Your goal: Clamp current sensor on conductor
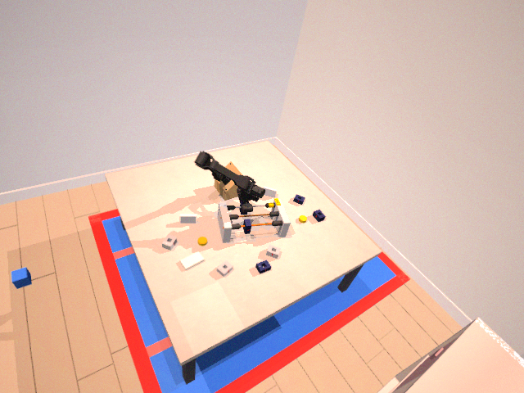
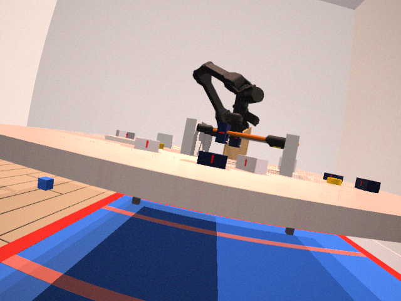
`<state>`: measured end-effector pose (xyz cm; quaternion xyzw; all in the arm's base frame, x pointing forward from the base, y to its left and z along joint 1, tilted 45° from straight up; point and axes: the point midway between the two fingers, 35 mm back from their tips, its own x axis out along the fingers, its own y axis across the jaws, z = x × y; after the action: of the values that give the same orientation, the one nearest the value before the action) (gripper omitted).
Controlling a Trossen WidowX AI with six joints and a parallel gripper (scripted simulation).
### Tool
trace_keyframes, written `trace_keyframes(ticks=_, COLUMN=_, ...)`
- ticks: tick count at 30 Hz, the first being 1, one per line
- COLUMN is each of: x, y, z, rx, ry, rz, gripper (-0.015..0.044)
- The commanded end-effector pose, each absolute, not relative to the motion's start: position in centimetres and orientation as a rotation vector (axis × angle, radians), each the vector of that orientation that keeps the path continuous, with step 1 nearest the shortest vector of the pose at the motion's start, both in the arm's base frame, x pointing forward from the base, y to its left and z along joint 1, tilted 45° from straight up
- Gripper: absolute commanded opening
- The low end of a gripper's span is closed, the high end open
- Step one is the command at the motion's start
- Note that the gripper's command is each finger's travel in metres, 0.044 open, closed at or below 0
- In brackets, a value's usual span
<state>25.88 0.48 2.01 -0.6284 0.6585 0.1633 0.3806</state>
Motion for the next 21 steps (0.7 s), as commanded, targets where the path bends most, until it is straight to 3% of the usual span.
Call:
trace_keyframes(ticks=1, x=25.9, y=0.5, z=2.0, rx=-1.604, ry=1.682, rz=0.416, gripper=0.0315)
trace_keyframes(ticks=6, x=25.9, y=0.5, z=2.0, rx=-1.604, ry=1.682, rz=0.416, gripper=0.0440)
trace_keyframes(ticks=15, x=25.9, y=0.7, z=2.2, rx=-1.603, ry=1.682, rz=0.418, gripper=0.0440)
trace_keyframes(ticks=21, x=25.6, y=6.3, z=7.7, rx=-1.604, ry=1.686, rz=0.446, gripper=0.0440)
